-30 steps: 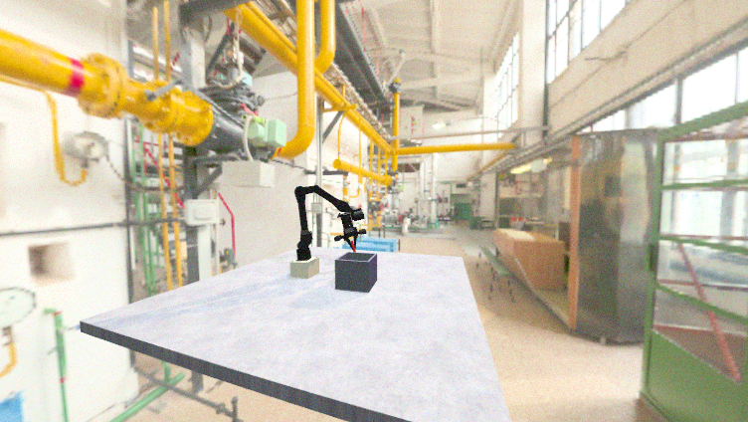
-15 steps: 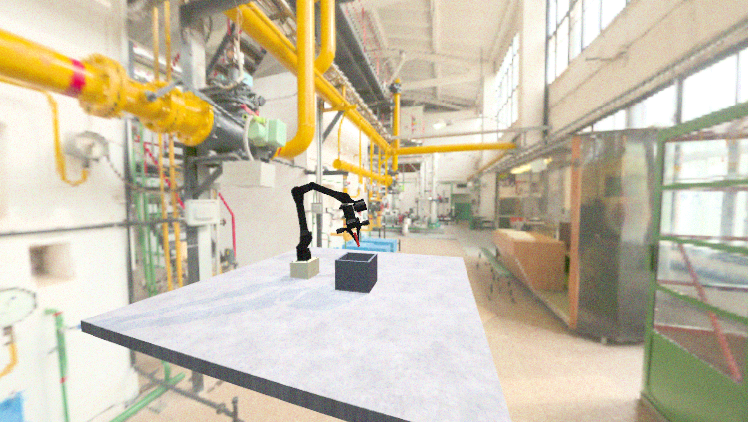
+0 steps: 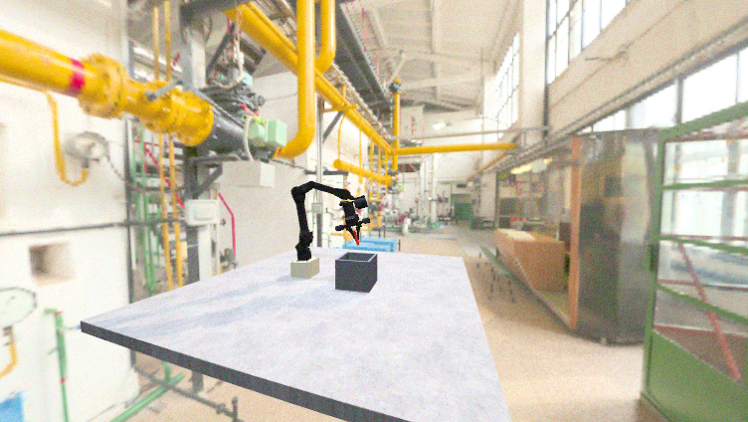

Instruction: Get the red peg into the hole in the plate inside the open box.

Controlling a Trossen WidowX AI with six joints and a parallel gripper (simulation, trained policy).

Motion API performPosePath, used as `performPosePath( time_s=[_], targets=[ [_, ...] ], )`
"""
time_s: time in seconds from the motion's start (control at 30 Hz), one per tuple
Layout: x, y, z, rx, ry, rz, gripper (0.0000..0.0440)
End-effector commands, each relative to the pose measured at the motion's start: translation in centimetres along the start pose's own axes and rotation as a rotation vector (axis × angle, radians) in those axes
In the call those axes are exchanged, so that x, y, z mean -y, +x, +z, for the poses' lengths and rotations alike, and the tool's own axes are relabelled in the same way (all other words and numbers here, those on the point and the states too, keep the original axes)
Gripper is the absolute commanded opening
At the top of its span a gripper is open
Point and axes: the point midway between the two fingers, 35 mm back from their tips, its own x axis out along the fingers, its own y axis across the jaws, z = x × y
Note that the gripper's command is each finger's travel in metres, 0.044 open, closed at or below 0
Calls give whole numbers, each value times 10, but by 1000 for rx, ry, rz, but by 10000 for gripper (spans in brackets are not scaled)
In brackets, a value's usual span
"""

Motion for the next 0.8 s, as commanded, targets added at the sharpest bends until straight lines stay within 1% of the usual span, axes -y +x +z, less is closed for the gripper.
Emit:
performPosePath(
  time_s=[0.0, 0.77],
  targets=[
    [1, 3, 13, 12, 8, -22, 0],
    [3, 30, 69, -11, 45, -110, 0]
  ],
)
